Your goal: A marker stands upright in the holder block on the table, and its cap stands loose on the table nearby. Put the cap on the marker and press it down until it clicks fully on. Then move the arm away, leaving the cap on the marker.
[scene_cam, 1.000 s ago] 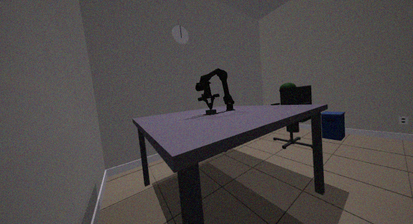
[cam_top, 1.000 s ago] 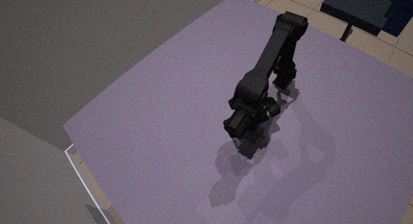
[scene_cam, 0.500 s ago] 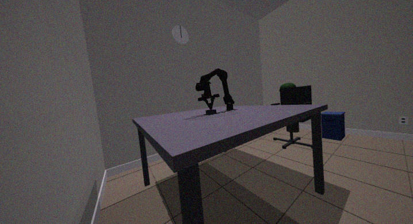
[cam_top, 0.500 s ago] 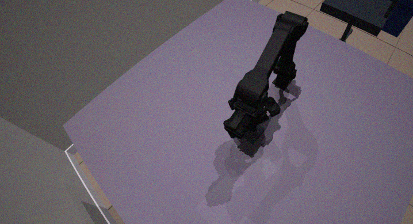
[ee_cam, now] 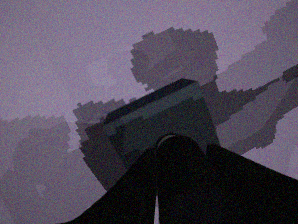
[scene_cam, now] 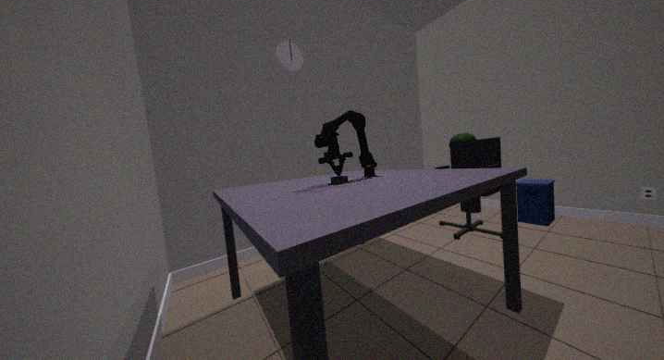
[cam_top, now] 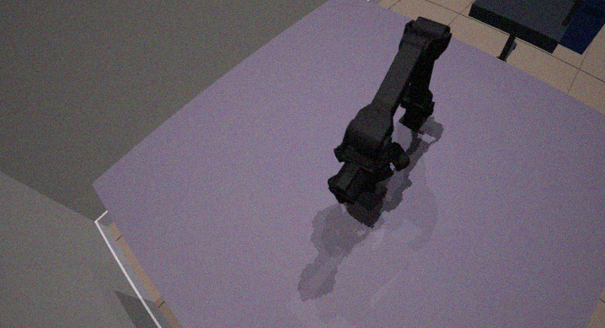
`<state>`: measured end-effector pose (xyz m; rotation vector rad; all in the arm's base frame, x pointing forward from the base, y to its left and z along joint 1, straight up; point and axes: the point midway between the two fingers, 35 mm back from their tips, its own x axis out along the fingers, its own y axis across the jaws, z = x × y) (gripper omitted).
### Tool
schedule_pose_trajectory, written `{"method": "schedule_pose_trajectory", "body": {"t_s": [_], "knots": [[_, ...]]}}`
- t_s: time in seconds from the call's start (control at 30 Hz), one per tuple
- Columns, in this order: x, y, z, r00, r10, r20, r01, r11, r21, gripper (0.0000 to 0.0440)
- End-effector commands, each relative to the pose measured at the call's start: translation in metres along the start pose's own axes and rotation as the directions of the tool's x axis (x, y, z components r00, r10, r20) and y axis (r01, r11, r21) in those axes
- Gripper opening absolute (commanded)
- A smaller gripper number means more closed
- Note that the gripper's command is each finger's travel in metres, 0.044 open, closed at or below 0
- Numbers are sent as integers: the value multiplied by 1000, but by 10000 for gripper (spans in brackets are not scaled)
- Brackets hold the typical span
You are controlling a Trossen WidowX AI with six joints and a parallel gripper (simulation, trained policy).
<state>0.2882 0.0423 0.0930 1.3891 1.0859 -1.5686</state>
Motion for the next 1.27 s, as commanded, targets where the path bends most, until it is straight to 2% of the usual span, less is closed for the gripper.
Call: {"method": "schedule_pose_trajectory", "body": {"t_s": [0.0,0.17,0.47,0.5,1.23], "knots": [[14,-1,8,999,-21,39,21,1000,-8,144],[12,-11,12,998,-45,41,45,999,-15,208],[7,-17,15,999,-18,30,19,999,-32,426],[6,-16,14,1000,-10,27,11,999,-33,440],[-50,-13,17,991,131,-30,-132,991,-26,434]]}}
